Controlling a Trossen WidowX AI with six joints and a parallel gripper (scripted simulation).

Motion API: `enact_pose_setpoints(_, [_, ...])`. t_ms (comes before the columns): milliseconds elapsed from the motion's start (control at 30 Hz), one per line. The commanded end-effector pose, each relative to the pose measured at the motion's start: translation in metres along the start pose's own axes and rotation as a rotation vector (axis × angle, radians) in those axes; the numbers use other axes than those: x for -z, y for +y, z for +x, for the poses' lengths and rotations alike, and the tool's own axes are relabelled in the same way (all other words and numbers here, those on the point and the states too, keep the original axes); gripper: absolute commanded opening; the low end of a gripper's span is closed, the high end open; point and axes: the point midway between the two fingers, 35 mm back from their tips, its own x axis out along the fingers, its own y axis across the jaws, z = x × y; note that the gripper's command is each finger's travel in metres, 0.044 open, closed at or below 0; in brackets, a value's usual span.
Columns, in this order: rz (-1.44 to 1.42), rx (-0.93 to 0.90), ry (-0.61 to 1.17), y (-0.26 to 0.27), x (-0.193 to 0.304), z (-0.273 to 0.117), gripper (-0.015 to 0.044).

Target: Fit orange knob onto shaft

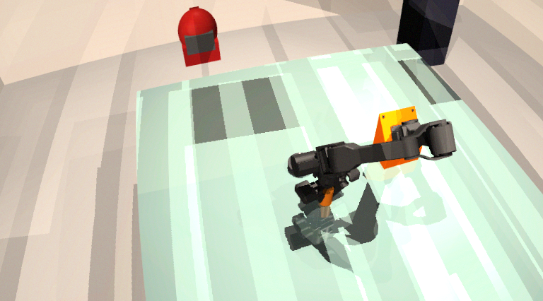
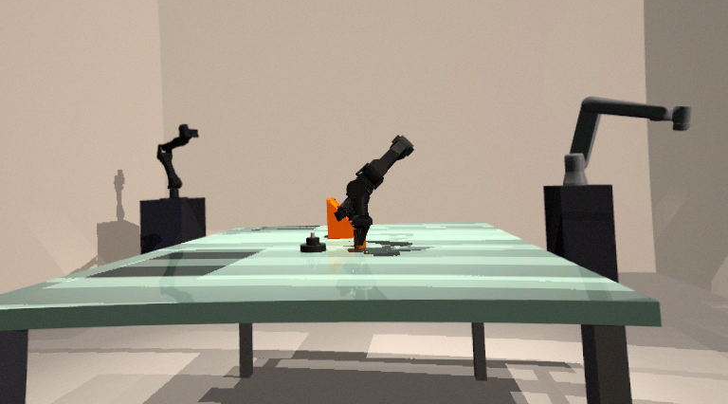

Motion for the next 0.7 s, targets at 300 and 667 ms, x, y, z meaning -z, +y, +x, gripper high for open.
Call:
enact_pose_setpoints(300, [0.004, -0.001, 0.001, 0.0004, -0.0001, 0.0012, 0.0157])
enact_pose_setpoints(667, [0.004, -0.001, 0.001, 0.0004, -0.0001, 0.0012, 0.0240])
